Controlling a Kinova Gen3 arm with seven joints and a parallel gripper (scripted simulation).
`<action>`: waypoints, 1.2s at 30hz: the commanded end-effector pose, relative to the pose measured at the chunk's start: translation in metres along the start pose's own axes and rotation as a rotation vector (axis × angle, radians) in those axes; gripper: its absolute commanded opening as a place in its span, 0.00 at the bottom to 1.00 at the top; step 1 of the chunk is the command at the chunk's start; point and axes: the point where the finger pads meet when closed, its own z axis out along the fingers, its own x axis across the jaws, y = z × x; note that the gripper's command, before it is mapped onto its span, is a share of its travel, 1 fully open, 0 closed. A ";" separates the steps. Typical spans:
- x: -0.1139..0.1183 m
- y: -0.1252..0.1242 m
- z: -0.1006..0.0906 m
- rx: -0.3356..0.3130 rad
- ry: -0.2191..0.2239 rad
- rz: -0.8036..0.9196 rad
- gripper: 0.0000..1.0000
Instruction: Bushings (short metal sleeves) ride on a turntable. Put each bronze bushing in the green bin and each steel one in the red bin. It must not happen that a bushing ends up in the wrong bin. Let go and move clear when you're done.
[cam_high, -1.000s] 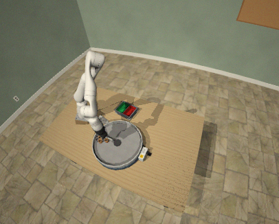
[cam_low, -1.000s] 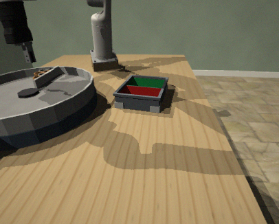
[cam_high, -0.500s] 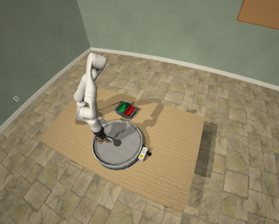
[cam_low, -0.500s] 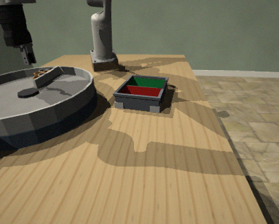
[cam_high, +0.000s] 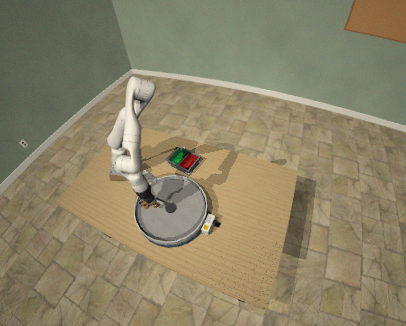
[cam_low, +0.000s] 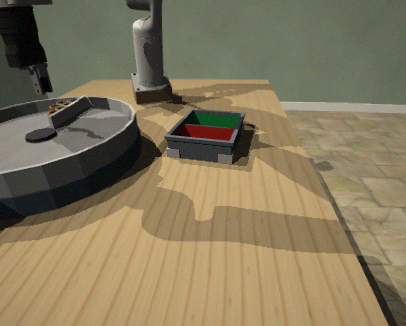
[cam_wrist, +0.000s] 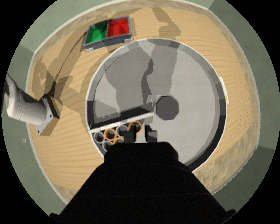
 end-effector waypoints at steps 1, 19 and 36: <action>0.000 0.000 0.000 0.000 0.002 0.000 0.42; 0.000 0.000 0.000 0.000 0.002 0.000 0.42; 0.000 0.000 0.000 0.000 0.002 0.000 0.40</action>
